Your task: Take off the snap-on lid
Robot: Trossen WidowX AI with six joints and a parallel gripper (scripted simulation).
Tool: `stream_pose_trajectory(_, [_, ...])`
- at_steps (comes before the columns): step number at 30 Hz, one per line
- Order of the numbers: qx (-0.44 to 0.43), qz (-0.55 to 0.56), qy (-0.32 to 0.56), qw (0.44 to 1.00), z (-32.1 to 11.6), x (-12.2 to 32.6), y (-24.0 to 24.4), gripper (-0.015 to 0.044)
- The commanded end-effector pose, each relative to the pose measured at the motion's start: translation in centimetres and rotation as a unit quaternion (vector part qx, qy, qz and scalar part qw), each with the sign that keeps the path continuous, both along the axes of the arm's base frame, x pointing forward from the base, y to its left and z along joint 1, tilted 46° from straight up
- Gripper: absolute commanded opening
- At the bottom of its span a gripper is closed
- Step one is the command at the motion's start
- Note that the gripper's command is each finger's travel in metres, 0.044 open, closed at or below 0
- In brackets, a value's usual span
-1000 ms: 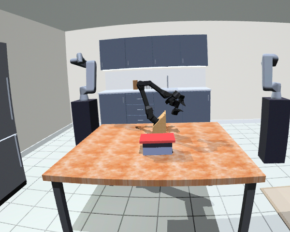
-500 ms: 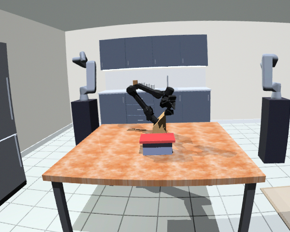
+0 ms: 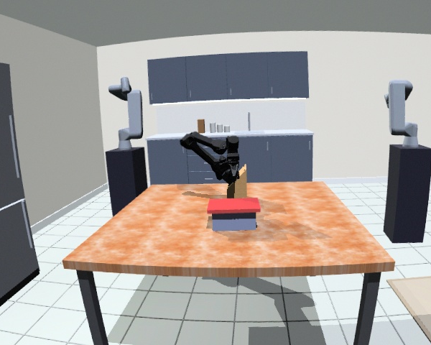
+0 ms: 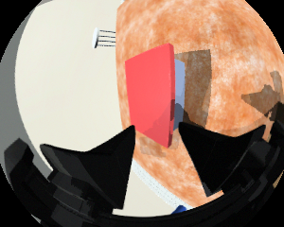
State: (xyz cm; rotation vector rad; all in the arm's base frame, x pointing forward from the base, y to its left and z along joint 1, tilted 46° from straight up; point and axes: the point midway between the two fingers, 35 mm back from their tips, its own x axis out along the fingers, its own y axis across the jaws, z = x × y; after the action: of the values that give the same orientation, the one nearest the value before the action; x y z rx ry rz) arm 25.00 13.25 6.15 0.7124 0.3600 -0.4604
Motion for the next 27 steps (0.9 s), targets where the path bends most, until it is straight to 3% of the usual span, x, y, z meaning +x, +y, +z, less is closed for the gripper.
stream_pose_trajectory(1, [-0.003, -0.005, -0.002, 1.000, 0.1, 0.1, -0.5, 0.0235])
stream_pose_trajectory(7, [-0.004, -0.006, -0.002, 1.000, 0.0, 0.2, -0.7, 0.0235])
stream_pose_trajectory(13, [-0.005, -0.006, -0.002, 1.000, -3.3, 0.9, -4.0, 0.0235])
stream_pose_trajectory(27, [-0.004, -0.007, 0.000, 1.000, -3.9, 1.9, -4.3, 0.0235])
